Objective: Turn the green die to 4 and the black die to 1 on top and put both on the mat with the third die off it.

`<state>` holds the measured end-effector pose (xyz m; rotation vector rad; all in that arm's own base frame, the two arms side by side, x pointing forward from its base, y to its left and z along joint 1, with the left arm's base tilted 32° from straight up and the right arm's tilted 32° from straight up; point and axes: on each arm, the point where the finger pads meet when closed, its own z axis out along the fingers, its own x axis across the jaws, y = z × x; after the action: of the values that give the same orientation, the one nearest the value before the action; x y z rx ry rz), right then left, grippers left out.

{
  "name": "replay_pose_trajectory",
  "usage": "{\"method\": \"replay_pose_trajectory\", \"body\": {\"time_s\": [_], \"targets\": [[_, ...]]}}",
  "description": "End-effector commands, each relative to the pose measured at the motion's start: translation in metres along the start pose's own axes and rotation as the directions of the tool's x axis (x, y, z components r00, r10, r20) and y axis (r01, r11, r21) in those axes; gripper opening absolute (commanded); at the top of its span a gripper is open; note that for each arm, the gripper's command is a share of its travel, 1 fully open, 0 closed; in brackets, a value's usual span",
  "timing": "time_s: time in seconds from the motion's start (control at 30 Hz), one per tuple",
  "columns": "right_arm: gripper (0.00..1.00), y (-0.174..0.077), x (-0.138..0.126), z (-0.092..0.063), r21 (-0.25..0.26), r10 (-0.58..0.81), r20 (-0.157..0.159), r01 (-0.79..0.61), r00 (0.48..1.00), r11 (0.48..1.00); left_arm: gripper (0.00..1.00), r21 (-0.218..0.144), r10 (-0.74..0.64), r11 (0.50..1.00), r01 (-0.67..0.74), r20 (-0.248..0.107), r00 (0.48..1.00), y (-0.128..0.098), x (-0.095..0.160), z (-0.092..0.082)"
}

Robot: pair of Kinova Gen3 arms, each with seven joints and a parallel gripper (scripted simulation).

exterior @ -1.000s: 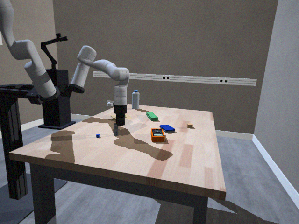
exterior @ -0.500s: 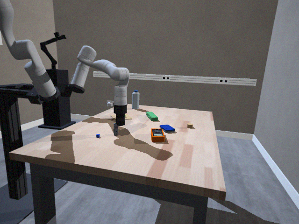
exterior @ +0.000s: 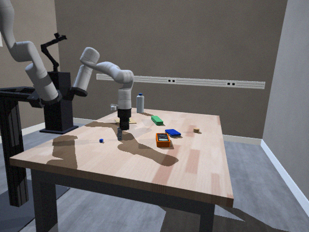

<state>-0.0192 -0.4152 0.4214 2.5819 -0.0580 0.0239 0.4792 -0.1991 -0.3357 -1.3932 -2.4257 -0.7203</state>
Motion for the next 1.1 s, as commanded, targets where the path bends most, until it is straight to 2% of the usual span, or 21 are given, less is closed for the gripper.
{"method": "replay_pose_trajectory", "body": {"time_s": [0.0,0.2,0.3,0.63,0.7,0.87,1.07], "targets": [[1.0,0.0,0.0,-0.001,-0.002,0.0,0.0,0.0,1.0,1.0,0.34,-0.001,0.0,1.0,0.0,0.003,1.0,0.0,-0.001,-0.002],[1.0,0.0,0.0,-0.001,-0.002,0.0,0.0,0.0,1.0,1.0,0.34,-0.001,0.0,1.0,0.0,0.003,1.0,0.0,-0.001,-0.003],[1.0,0.0,0.0,-0.001,-0.002,0.0,0.0,0.0,1.0,1.0,0.34,-0.001,0.0,1.0,0.0,0.003,1.0,0.0,-0.001,-0.013],[1.0,0.0,0.0,-0.001,-0.002,0.0,0.0,0.0,1.0,1.0,0.34,-0.001,0.0,1.0,0.0,0.003,1.0,0.0,-0.001,-0.082],[1.0,0.0,0.0,-0.001,-0.002,0.0,0.0,0.0,1.0,1.0,0.34,-0.001,0.0,1.0,0.0,0.003,1.0,0.0,-0.001,-0.082],[1.0,0.0,0.0,-0.001,-0.002,0.0,0.0,0.0,1.0,1.0,0.34,-0.001,0.0,1.0,0.0,0.003,1.0,0.0,-0.001,-0.1],[1.0,0.0,0.0,-0.001,-0.002,0.0,0.0,0.0,1.0,1.0,0.34,-0.001,0.0,1.0,0.0,0.003,1.0,0.0,-0.001,-0.102]]}}
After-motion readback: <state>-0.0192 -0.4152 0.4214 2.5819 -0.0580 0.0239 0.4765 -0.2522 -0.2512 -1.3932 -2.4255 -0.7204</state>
